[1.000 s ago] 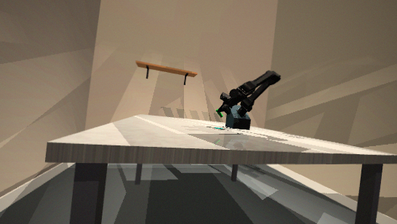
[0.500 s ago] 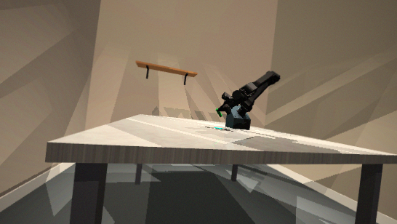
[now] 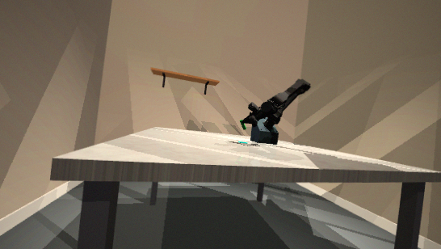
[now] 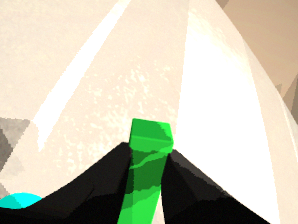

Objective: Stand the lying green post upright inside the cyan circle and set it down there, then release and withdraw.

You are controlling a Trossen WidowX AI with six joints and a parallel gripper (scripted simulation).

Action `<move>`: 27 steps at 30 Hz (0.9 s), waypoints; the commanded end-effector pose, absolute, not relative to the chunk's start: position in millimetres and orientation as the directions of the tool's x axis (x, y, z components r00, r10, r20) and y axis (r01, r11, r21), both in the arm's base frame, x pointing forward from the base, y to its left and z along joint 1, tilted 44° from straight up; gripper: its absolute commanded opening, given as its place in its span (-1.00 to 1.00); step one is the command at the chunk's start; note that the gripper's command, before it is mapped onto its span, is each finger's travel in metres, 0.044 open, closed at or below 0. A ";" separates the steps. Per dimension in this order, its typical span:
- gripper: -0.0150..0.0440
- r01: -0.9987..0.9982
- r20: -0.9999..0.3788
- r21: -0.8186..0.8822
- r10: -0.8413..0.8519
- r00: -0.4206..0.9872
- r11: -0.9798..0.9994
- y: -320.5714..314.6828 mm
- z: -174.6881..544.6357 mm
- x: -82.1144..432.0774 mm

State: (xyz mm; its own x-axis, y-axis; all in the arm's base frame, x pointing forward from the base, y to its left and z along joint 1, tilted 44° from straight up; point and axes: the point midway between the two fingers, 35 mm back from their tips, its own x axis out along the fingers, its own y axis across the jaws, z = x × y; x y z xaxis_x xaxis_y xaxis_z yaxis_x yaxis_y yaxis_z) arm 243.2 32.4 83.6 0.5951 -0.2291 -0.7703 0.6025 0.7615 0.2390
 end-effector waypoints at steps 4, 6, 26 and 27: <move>-0.42 0.610 -0.738 0.265 -0.250 0.626 0.747 32.0 85.4 242.4; -0.42 0.611 -0.729 0.272 -0.255 0.635 0.744 32.2 86.2 242.3; -0.42 0.605 -0.633 0.357 -0.292 0.717 0.711 33.8 94.9 240.7; -0.42 0.605 -0.628 0.362 -0.294 0.721 0.710 33.9 95.4 240.5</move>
